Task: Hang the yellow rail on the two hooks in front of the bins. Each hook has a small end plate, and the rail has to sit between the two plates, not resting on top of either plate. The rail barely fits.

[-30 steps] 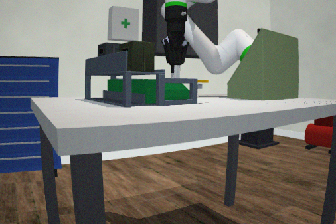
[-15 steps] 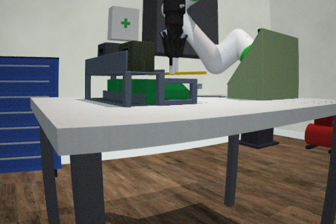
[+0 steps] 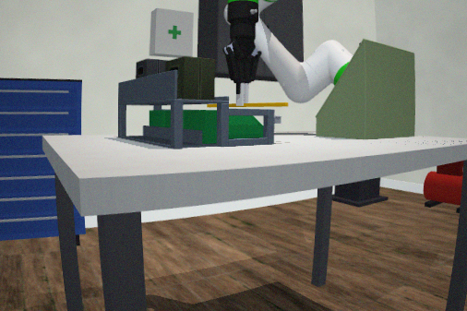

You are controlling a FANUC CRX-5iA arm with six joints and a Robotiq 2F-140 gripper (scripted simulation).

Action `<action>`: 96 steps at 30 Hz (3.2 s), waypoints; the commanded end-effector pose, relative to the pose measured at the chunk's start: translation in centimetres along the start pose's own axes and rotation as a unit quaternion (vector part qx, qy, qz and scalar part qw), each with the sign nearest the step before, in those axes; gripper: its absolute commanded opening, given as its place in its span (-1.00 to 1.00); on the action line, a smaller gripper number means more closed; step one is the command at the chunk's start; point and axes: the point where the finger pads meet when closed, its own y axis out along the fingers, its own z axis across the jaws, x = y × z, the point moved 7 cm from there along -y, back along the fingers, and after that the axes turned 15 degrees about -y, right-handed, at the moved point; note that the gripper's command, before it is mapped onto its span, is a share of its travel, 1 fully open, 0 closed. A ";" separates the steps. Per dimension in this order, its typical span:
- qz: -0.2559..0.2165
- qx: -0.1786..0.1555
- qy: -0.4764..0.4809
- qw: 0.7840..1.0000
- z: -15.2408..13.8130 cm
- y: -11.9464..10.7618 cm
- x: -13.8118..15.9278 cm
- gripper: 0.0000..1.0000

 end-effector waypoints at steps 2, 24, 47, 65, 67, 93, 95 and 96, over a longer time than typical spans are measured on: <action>0.000 0.000 0.000 1.000 0.0 0.0 0.0 -1.00; 0.000 0.000 0.000 1.000 0.1 0.5 0.0 -1.00; 0.000 0.000 0.000 1.000 -0.7 1.0 -0.2 -1.00; 0.000 0.000 0.000 1.000 -2.0 1.3 -0.6 -1.00; 0.000 0.000 0.000 1.000 -2.0 1.3 -0.6 -1.00; 0.000 0.000 0.000 1.000 -3.7 1.8 -1.0 -1.00; 0.000 0.001 0.000 1.000 -3.6 1.9 -1.0 -1.00; 0.000 0.000 0.000 1.000 -3.6 2.0 -1.0 -1.00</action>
